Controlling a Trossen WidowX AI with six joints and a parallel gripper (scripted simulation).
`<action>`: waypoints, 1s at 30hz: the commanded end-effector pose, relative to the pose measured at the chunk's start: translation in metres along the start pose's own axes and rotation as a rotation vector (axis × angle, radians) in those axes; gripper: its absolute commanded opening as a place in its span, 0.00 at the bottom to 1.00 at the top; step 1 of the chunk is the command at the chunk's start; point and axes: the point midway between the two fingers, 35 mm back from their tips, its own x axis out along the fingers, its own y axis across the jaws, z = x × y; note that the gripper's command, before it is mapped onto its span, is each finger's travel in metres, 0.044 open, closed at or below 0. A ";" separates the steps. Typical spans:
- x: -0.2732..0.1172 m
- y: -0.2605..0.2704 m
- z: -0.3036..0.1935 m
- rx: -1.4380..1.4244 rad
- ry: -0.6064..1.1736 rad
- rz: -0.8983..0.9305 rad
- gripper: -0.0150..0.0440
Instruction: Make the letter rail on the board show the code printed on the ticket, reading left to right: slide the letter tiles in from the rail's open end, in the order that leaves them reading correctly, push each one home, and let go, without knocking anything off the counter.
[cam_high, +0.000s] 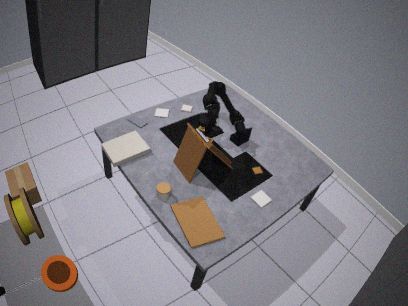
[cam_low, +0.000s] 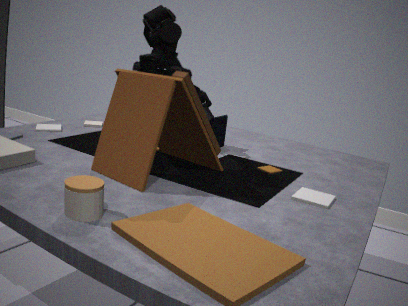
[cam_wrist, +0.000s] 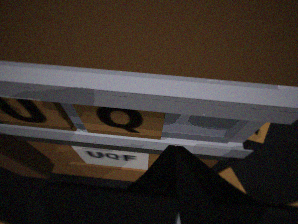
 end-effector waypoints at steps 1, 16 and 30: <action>0.001 -0.001 0.003 0.001 -0.003 -0.001 0.25; 0.007 -0.001 0.008 0.001 -0.004 -0.001 0.25; 0.012 -0.002 0.012 0.002 -0.004 -0.001 0.25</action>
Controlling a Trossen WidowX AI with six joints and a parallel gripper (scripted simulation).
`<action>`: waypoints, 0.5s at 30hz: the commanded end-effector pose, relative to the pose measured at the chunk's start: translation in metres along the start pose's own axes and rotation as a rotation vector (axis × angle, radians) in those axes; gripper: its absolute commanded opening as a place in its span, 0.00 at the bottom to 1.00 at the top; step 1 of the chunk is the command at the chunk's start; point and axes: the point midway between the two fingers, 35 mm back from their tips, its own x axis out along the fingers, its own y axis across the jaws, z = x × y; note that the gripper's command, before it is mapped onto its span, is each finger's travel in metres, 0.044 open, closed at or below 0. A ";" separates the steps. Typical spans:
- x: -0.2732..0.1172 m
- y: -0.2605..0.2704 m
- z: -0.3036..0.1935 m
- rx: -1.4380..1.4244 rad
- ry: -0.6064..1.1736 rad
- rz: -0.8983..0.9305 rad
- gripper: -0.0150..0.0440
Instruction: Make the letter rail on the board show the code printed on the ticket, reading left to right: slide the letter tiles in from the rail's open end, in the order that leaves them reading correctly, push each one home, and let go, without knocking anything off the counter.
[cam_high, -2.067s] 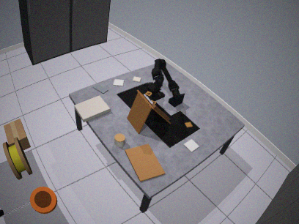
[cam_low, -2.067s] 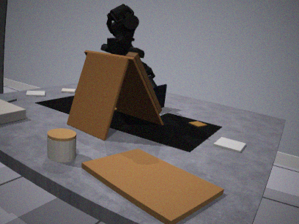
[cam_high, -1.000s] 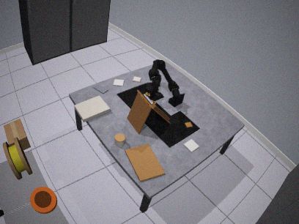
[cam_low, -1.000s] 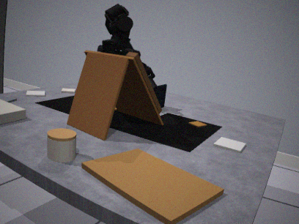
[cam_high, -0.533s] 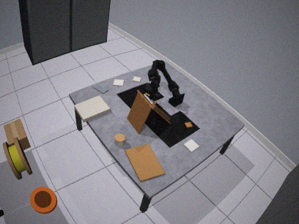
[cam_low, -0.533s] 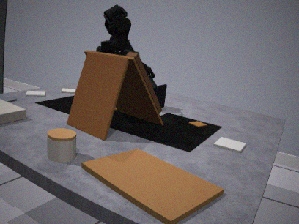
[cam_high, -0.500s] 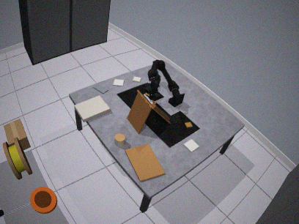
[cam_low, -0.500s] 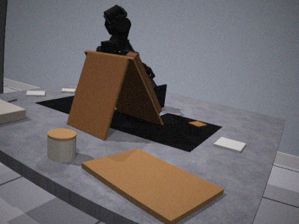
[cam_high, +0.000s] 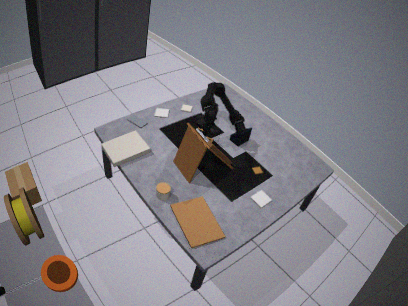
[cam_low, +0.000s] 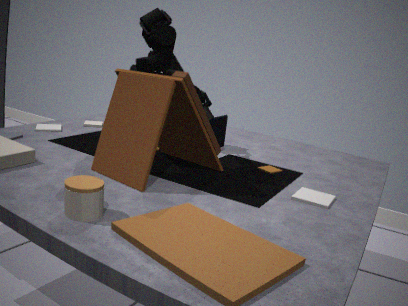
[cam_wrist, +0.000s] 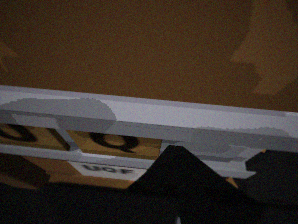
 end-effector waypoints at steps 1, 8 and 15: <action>0.001 -0.001 0.003 0.001 -0.004 -0.002 0.25; 0.003 -0.001 0.004 0.001 -0.004 -0.002 0.25; 0.002 0.002 0.002 0.001 -0.004 -0.002 0.25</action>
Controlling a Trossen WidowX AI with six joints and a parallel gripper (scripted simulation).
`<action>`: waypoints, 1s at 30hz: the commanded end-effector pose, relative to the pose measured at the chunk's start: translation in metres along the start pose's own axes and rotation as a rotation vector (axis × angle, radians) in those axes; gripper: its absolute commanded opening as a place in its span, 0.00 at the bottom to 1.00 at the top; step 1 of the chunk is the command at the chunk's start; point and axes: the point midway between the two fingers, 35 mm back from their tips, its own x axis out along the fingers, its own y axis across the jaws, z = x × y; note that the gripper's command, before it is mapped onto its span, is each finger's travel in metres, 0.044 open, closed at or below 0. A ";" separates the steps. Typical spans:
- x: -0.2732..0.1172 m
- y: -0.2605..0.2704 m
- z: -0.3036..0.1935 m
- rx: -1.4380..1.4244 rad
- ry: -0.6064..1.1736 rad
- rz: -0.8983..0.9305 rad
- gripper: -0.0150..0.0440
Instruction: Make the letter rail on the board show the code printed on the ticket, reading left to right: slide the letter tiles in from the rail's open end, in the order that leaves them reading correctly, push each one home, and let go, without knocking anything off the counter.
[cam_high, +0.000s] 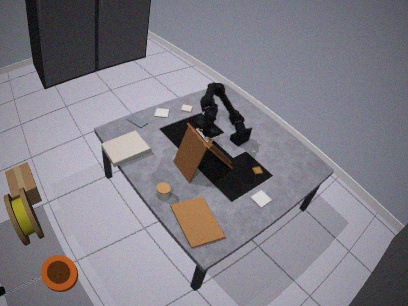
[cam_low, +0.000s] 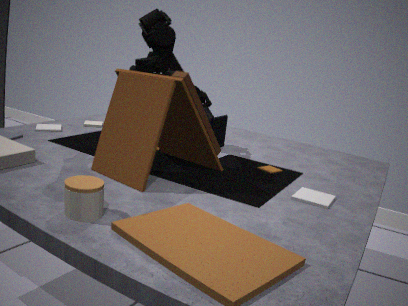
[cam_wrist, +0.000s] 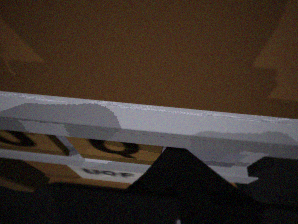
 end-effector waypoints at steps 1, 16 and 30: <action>-0.001 0.002 0.000 0.002 -0.003 -0.001 0.25; -0.001 0.007 0.000 0.002 -0.003 -0.001 0.25; -0.002 0.012 0.000 0.002 -0.003 -0.001 0.25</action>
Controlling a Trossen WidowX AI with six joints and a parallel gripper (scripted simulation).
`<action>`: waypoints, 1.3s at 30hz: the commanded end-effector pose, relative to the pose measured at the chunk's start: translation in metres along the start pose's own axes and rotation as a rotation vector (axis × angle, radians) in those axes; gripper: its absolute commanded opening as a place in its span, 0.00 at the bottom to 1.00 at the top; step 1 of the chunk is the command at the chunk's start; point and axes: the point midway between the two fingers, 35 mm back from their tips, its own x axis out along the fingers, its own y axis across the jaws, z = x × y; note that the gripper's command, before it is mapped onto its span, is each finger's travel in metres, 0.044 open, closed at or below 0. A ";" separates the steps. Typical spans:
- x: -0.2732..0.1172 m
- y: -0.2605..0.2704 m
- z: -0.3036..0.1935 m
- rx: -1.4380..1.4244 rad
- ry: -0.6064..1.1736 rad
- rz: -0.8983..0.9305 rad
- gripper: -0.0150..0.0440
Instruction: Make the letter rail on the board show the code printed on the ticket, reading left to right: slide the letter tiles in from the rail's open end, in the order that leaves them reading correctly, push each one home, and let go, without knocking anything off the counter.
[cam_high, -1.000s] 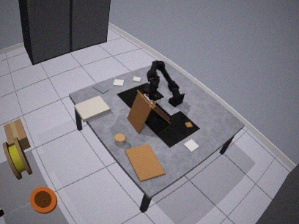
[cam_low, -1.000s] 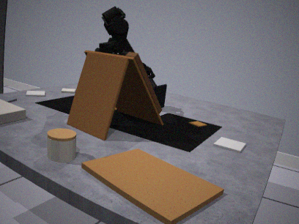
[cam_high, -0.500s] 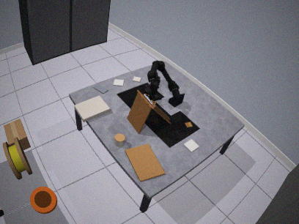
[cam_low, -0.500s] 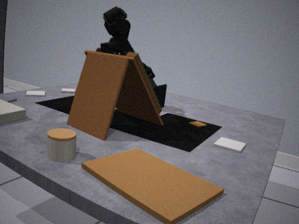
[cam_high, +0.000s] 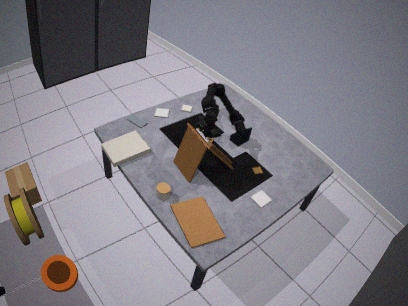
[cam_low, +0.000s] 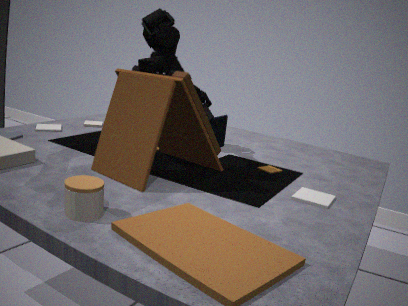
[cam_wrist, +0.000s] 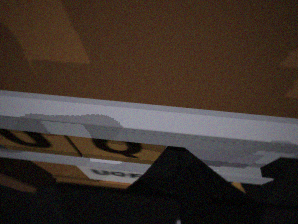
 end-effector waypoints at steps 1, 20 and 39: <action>-0.001 0.002 0.001 0.005 -0.001 0.003 0.25; -0.005 0.003 -0.005 0.004 0.000 0.003 0.25; -0.022 0.004 -0.020 0.003 0.001 0.004 0.25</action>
